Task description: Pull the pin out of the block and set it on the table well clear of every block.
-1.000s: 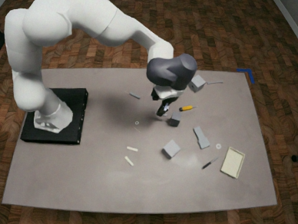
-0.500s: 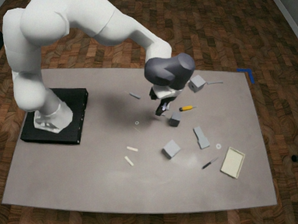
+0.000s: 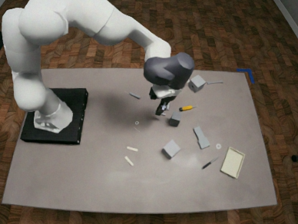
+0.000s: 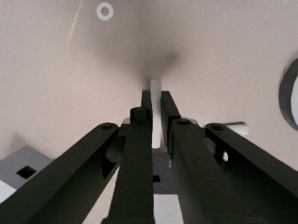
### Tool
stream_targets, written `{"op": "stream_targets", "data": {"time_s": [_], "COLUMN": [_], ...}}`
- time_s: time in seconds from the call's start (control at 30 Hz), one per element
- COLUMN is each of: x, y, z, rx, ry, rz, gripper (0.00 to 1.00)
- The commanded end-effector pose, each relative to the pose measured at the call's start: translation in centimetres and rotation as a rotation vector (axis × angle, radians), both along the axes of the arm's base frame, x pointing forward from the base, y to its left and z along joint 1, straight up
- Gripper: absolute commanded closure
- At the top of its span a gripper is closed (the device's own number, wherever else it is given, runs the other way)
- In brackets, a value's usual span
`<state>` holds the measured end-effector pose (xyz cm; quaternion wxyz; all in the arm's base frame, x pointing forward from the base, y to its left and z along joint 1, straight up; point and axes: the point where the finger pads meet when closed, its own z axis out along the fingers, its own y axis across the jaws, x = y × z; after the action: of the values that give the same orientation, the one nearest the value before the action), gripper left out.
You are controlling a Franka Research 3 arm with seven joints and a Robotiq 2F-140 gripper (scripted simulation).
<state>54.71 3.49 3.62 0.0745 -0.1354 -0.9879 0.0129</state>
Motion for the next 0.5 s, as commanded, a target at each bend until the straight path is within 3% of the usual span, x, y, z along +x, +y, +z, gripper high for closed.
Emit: {"op": "stream_targets", "data": {"time_s": [0.0, 0.47], "x": [0.27, 0.23], "y": [-0.10, -0.16], "z": [0.03, -0.14], "rx": [-0.005, -0.007], "ry": [-0.004, 0.002], "rz": [-0.005, -0.002], "gripper": [0.90, 0.90]}}
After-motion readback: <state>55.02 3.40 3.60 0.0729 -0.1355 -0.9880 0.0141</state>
